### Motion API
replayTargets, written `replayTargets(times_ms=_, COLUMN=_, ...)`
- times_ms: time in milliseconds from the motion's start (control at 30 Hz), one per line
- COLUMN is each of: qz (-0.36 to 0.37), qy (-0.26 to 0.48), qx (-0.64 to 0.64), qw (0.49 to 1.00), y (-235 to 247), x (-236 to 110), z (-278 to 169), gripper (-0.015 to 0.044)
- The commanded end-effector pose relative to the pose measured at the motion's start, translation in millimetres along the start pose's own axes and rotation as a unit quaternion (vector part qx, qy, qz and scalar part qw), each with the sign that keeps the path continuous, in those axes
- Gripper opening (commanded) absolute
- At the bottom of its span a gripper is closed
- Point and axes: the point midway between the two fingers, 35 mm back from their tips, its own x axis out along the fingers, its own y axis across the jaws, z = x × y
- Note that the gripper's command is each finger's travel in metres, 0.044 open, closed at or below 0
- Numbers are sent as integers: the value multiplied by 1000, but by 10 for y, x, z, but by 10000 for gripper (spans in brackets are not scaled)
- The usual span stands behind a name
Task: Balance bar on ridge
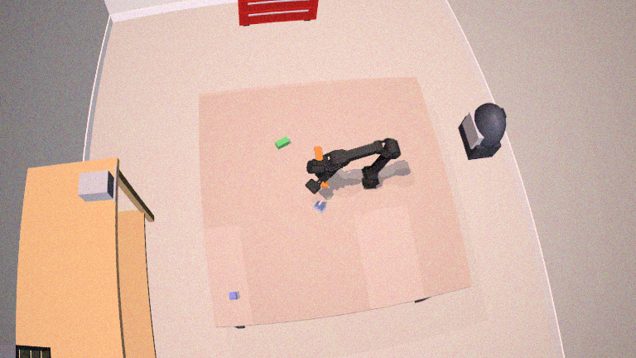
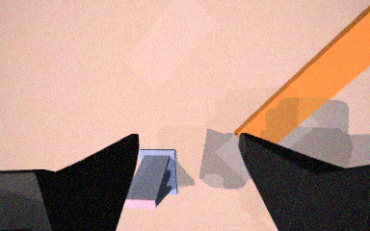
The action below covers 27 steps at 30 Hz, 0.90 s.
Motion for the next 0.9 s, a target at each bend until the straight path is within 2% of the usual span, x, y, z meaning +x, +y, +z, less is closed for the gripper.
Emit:
replayTargets(times_ms=0, qz=-27, qy=9, qx=62, qw=998, y=-161, x=20, z=110, gripper=315)
replayTargets(times_ms=333, qz=-78, qy=24, qx=189, qw=979, y=-525, x=15, z=293, gripper=315)
replayTargets(times_ms=700, qz=-131, qy=41, qx=326, qw=935, y=-934, x=-27, z=424, gripper=315)
replayTargets(times_ms=867, qz=-137, qy=43, qx=344, qw=928, y=-989, x=-36, z=436, gripper=315)
